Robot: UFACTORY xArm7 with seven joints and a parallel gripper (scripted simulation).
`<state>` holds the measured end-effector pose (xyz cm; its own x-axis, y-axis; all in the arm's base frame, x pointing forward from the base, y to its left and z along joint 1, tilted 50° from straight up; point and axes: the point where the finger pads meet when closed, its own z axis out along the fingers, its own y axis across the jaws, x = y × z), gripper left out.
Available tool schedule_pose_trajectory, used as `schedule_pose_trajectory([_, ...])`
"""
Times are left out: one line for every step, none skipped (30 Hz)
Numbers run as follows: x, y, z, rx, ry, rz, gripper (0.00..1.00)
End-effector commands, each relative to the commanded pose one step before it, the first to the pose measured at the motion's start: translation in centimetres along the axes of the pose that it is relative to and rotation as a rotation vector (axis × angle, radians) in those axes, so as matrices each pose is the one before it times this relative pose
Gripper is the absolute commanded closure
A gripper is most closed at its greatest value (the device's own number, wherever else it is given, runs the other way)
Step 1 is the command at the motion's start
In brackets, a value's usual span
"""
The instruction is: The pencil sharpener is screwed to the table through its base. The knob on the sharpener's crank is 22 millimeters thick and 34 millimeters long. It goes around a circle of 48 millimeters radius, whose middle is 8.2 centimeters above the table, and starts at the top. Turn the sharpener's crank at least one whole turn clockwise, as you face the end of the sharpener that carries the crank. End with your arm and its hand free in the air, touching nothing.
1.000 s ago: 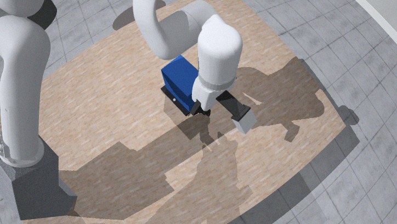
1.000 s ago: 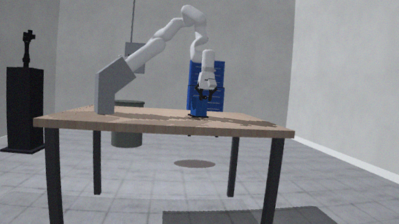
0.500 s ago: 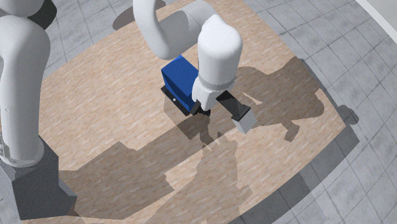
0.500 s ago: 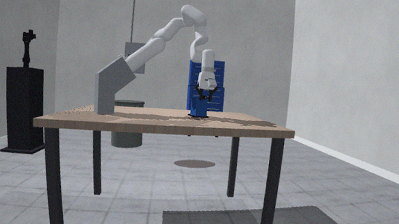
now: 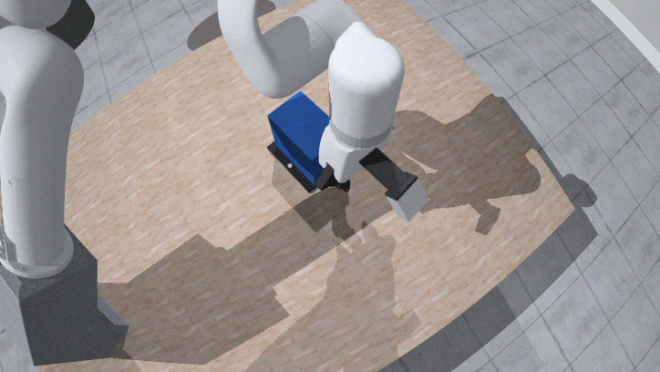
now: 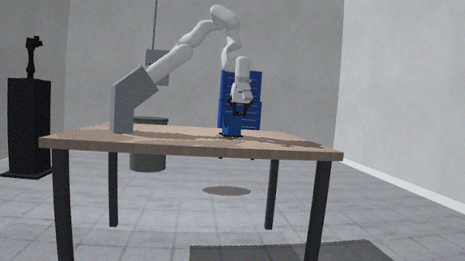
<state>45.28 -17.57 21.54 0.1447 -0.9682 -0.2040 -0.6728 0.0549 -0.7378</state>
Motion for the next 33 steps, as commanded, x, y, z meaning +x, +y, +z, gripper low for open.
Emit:
schedule_pose_trajectory([0.109, -0.081, -0.723, 0.00181, 0.00227, 0.00120, 0.46])
schedule_pose_trajectory([0.000, 0.000, 0.000, 0.00000, 0.00000, 0.00000, 0.46])
schedule_pose_trajectory([-0.001, 0.000, -0.213, 0.00001, 0.00000, 0.00000, 0.46])
schedule_pose_trajectory([0.001, 0.000, -0.230, -0.00001, 0.00000, 0.00000, 0.46])
schedule_pose_trajectory([-0.001, 0.000, -0.243, 0.00001, 0.00000, 0.00000, 0.46])
schedule_pose_trajectory([0.000, 0.000, -0.257, 0.00000, 0.00000, 0.00000, 0.46])
schedule_pose_trajectory([0.000, 0.000, -0.268, 0.00000, 0.00000, 0.00000, 0.46])
schedule_pose_trajectory([-0.001, 0.000, -0.277, 0.00001, 0.00000, 0.00000, 0.46])
schedule_pose_trajectory([0.001, 0.000, -0.286, -0.00001, 0.00001, 0.00000, 0.46])
schedule_pose_trajectory([-0.001, 0.000, -0.290, 0.00001, -0.00001, 0.00000, 0.46])
schedule_pose_trajectory([0.000, 0.000, -0.295, 0.00000, 0.00000, 0.00000, 0.46])
schedule_pose_trajectory([0.000, 0.000, -0.296, 0.00000, 0.00000, 0.00000, 0.46])
schedule_pose_trajectory([-0.001, 0.000, -0.293, 0.00001, -0.00001, 0.00001, 0.46])
schedule_pose_trajectory([0.001, 0.000, -0.291, -0.00001, 0.00001, -0.00001, 0.46])
schedule_pose_trajectory([0.000, 0.000, -0.283, 0.00000, 0.00000, 0.00000, 0.46])
schedule_pose_trajectory([0.000, 0.000, -0.273, 0.00000, 0.00000, 0.00000, 0.46])
schedule_pose_trajectory([0.000, 0.000, -0.262, 0.00000, 0.00000, 0.00000, 0.46])
schedule_pose_trajectory([0.000, 0.000, 0.000, 0.00000, 0.00000, 0.00000, 0.46])
schedule_pose_trajectory([0.000, 0.000, 0.000, 0.00000, 0.00000, 0.00000, 0.46])
schedule_pose_trajectory([-0.001, 0.000, -0.247, 0.00000, 0.00000, 0.00000, 0.46])
schedule_pose_trajectory([0.001, 0.000, -0.232, 0.00000, 0.00000, 0.00000, 0.46])
schedule_pose_trajectory([-0.001, 0.000, -0.213, 0.00000, 0.00000, 0.00000, 0.46])
schedule_pose_trajectory([0.000, 0.000, -0.194, 0.00000, 0.00000, 0.00000, 0.46])
schedule_pose_trajectory([0.000, 0.000, -0.172, 0.00000, 0.00000, 0.00000, 0.46])
schedule_pose_trajectory([-0.001, 0.000, -0.149, 0.00000, 0.00000, 0.00001, 0.46])
schedule_pose_trajectory([0.001, 0.000, -0.129, 0.00000, 0.00000, 0.00000, 0.46])
schedule_pose_trajectory([0.000, 0.000, -0.106, 0.00000, 0.00000, 0.00000, 0.46])
schedule_pose_trajectory([0.000, 0.000, -0.084, 0.00000, 0.00000, 0.00000, 0.46])
schedule_pose_trajectory([0.000, 0.000, -0.063, 0.00000, 0.00000, 0.00000, 0.46])
schedule_pose_trajectory([0.000, 0.000, -0.045, 0.00000, 0.00000, 0.00000, 0.46])
schedule_pose_trajectory([0.000, 0.000, -0.028, 0.00000, 0.00000, 0.00000, 0.46])
schedule_pose_trajectory([0.000, 0.000, -0.015, 0.00000, 0.00000, 0.00000, 0.46])
schedule_pose_trajectory([0.000, 0.000, -0.006, 0.00000, 0.00000, 0.00000, 0.46])
